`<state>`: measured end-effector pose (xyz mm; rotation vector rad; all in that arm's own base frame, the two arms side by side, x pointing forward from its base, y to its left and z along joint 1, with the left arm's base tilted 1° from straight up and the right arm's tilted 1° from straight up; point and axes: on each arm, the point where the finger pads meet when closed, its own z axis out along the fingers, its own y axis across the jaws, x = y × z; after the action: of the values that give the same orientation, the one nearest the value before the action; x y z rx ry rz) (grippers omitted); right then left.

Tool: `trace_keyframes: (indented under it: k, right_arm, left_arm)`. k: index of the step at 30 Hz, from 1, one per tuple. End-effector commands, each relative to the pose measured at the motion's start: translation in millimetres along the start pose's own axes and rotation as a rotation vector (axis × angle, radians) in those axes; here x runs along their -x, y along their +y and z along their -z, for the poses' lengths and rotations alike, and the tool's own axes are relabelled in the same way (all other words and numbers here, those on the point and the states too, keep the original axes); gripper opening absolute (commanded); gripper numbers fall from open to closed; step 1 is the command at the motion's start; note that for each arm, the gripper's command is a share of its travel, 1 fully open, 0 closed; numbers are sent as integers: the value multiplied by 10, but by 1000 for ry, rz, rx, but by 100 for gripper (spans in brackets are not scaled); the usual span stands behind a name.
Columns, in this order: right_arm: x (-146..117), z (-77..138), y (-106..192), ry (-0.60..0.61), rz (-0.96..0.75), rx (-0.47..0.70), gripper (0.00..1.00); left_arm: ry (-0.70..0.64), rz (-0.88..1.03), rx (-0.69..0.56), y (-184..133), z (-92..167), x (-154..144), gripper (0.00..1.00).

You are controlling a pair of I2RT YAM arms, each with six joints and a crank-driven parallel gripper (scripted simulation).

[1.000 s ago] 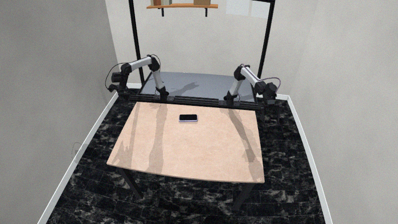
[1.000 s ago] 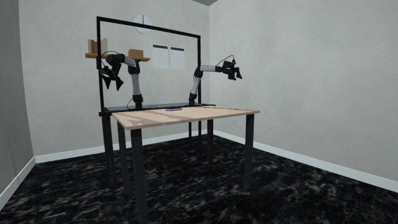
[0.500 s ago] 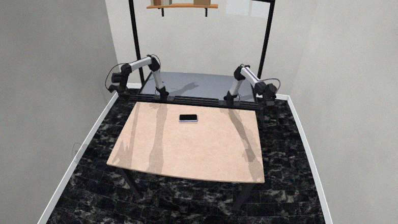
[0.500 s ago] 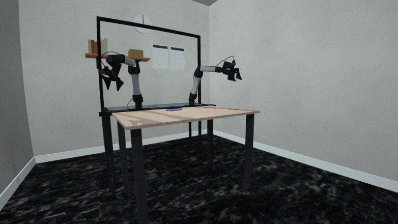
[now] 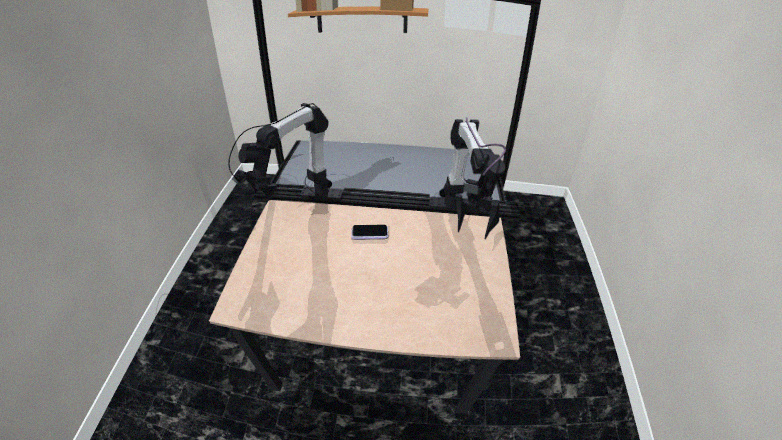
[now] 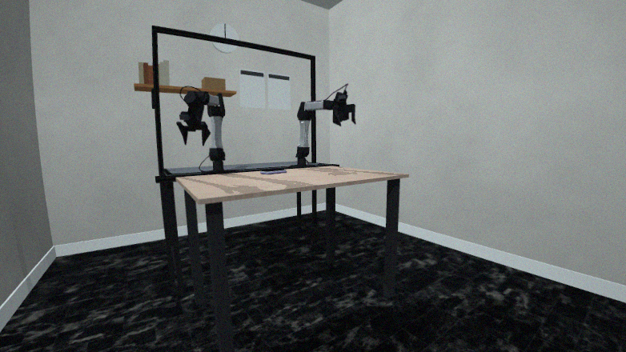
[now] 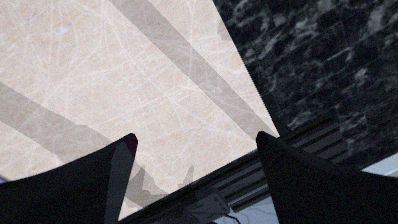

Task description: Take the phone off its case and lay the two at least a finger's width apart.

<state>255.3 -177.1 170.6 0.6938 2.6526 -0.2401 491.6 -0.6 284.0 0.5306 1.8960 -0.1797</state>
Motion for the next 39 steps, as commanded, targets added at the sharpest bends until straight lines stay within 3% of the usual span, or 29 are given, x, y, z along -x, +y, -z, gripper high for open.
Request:
trace_keyframes:
  k: [1,10,12,22,27,39]
  right_arm:
    - [-107,127,417,-113,120,120,100]
    - [-778,241,1446,-235,359,350,100]
    - [-778,241,1446,-235,359,350,100]
    - [-1555,341,2670,-362,702,641,100]
    - [-1930,407,3119,-404,860,765,100]
    - [-2388,497,3611,-434,1051,902,100]
  left_arm:
    - [-18,-46,-132,-629,200,183,100]
    - [-13,-128,-437,-1915,572,181,100]
    - [-13,-128,-437,-1915,572,181,100]
    - [-2,-226,-789,-3113,1353,-82,100]
    - [-4,-262,-896,-3411,1655,-201,100]
    - [-17,-280,-924,-3508,1728,-196,100]
